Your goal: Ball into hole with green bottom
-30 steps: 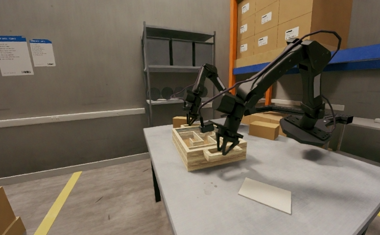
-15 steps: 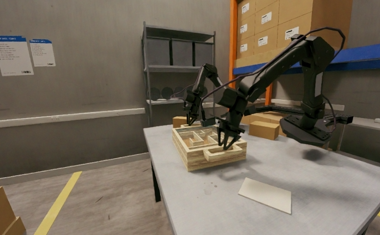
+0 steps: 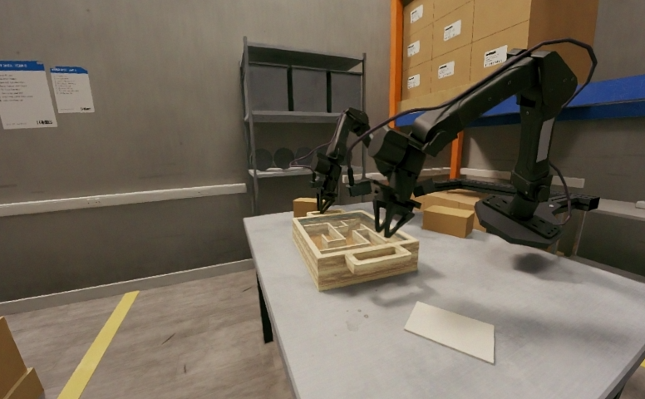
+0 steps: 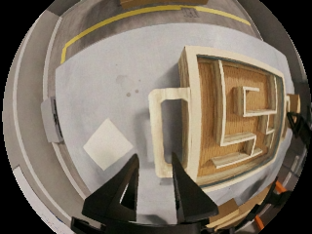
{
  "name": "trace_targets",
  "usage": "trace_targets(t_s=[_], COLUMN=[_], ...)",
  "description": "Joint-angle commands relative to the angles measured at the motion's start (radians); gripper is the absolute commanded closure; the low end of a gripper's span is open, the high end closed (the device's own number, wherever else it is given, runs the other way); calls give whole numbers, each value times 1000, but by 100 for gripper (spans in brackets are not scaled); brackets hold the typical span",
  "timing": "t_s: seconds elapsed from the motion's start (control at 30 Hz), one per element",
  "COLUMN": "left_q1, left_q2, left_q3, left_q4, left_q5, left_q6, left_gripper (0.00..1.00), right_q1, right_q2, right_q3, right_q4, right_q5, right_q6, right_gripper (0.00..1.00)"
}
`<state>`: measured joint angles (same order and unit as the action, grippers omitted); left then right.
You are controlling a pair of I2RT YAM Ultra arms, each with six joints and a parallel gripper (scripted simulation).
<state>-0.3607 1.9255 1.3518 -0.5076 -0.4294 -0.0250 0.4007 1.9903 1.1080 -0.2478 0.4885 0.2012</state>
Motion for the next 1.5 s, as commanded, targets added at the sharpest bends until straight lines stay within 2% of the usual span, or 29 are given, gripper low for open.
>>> trace_targets(t_s=[0.0,0.23,0.73,0.93,1.47], left_q1=[-14,-17,-16,-16,-16], left_q2=[-1,4,12,12,12], left_q3=[6,6,4,4,4], left_q4=[-32,-32,-32,-32,-32], left_q5=[-8,-5,-6,-6,-6], left_q6=[-12,-13,-12,-12,-12], left_gripper=[62,62,62,62,62], right_q1=[22,22,73,103,108], right_q2=[-25,-25,-141,-197,-201], right_q3=[40,40,3,35,20], right_q4=[17,17,-129,-201,-203], right_q5=[9,9,31,42,44], right_q6=[-9,-9,62,93,98], right_gripper=[62,62,62,62,62])
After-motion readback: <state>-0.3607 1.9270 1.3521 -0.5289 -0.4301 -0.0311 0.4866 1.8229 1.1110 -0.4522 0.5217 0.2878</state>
